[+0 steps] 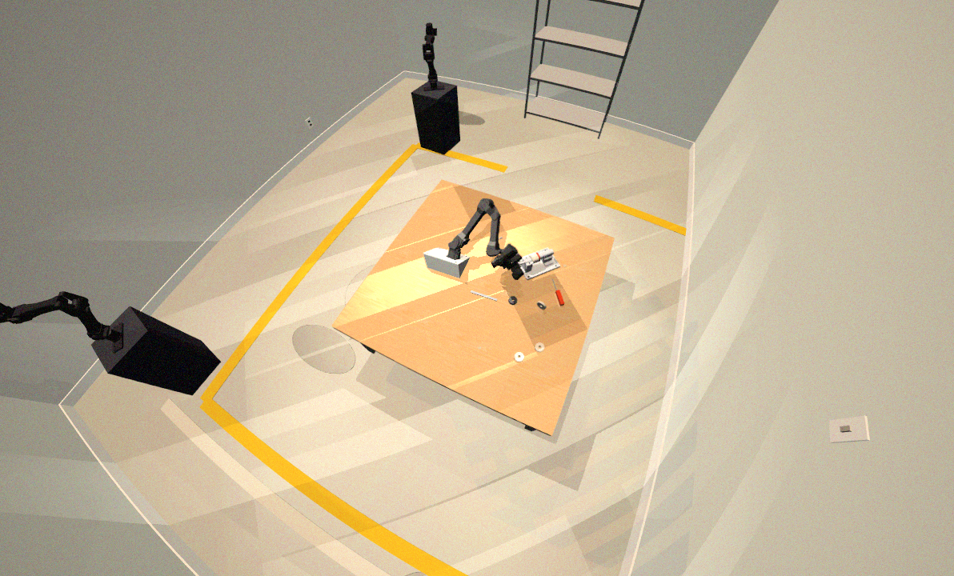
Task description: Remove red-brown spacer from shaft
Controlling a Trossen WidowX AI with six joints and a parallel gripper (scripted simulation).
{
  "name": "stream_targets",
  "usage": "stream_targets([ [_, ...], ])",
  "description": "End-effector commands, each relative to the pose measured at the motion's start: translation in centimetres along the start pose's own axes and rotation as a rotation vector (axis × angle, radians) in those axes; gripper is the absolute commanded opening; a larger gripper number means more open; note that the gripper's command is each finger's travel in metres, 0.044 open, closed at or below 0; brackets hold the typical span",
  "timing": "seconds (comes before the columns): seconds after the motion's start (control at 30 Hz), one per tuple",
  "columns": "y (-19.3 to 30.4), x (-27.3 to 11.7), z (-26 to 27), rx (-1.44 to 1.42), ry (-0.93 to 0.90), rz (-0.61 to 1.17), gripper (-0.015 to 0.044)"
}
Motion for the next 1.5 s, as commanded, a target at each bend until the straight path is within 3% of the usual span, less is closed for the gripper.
stream_targets([
  [0.0,0.11,-0.09,0.03,-0.001,-0.002,0.0,0.0],
  [1.47,0.47,-0.45,0.04,-0.001,-0.002,0.001,0.0],
])
Point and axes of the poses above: the point midway between the two fingers, 35 mm back from their tips, its own x axis out along the fingers, its own z axis across the jaws, y = z × x, the point moved 4 cm from there along -x, back along the fingers, and after that the axes turned 1 degree about -x, right-handed, at the moved point
